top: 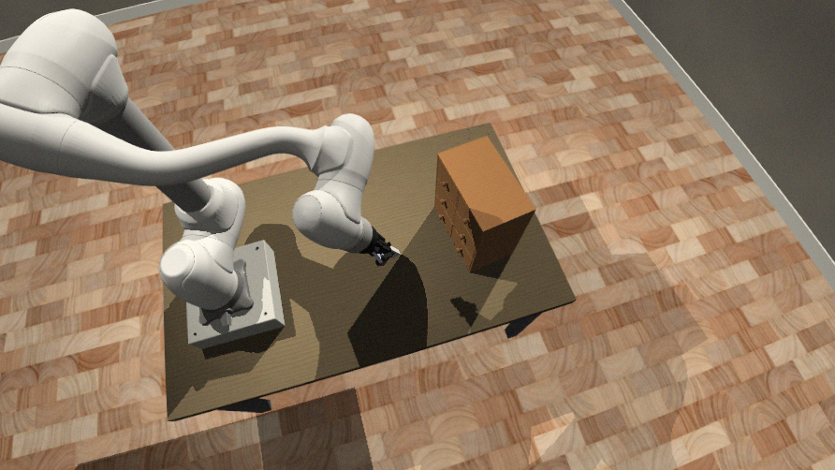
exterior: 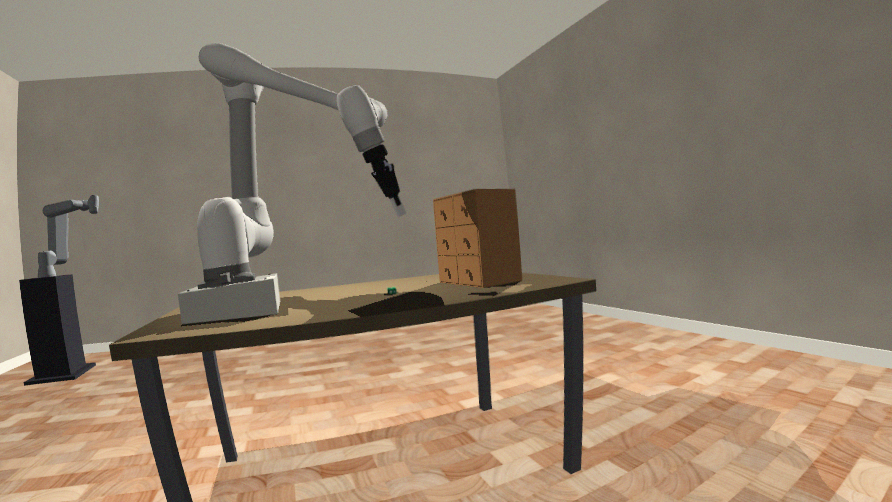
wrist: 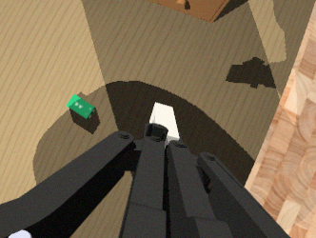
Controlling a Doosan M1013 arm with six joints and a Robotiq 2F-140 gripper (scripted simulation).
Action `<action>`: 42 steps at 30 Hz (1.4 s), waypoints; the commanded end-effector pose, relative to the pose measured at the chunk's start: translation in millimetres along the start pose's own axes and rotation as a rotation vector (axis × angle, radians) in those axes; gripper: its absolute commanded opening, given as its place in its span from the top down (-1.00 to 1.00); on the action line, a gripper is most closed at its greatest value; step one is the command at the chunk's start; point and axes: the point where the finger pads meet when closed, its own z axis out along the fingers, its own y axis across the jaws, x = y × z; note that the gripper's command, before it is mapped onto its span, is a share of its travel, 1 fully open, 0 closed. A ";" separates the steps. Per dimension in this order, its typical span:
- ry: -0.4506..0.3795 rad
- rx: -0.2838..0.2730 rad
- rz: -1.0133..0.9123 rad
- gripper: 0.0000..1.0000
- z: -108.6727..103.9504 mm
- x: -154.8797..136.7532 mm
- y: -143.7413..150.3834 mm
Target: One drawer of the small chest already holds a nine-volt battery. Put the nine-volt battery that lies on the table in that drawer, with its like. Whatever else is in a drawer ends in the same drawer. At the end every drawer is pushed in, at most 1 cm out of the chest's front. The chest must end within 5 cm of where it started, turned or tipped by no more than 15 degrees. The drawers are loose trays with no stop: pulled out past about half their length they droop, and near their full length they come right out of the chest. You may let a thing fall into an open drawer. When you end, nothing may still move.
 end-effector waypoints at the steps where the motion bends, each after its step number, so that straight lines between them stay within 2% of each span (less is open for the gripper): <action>1: -0.277 -0.020 0.030 1.00 -2.8 3.4 -9.5; 4: -0.388 -0.028 0.041 1.00 -3.6 3.1 -9.5; 18: -0.388 -0.028 0.041 1.00 -3.4 3.5 -11.2; 19: -0.388 -0.028 0.041 1.00 -2.2 5.7 -20.6; 21: -0.388 -0.028 0.041 1.00 3.0 14.5 -67.1; 24: -0.388 -0.028 0.041 1.00 3.0 14.5 -67.1; 25: -0.388 -0.028 0.041 1.00 5.7 18.1 -97.4; 26: -0.388 -0.028 0.041 1.00 5.7 18.1 -97.4; 27: -0.388 -0.028 0.041 1.00 7.7 20.1 -124.8; 28: -0.388 -0.028 0.041 1.00 7.7 20.1 -124.8; 29: -0.388 -0.028 0.041 1.00 8.9 20.8 -144.4; 32: -0.388 -0.028 0.041 1.00 9.5 20.9 -155.7; 42: -0.355 -0.029 0.041 1.00 13.1 22.5 -155.5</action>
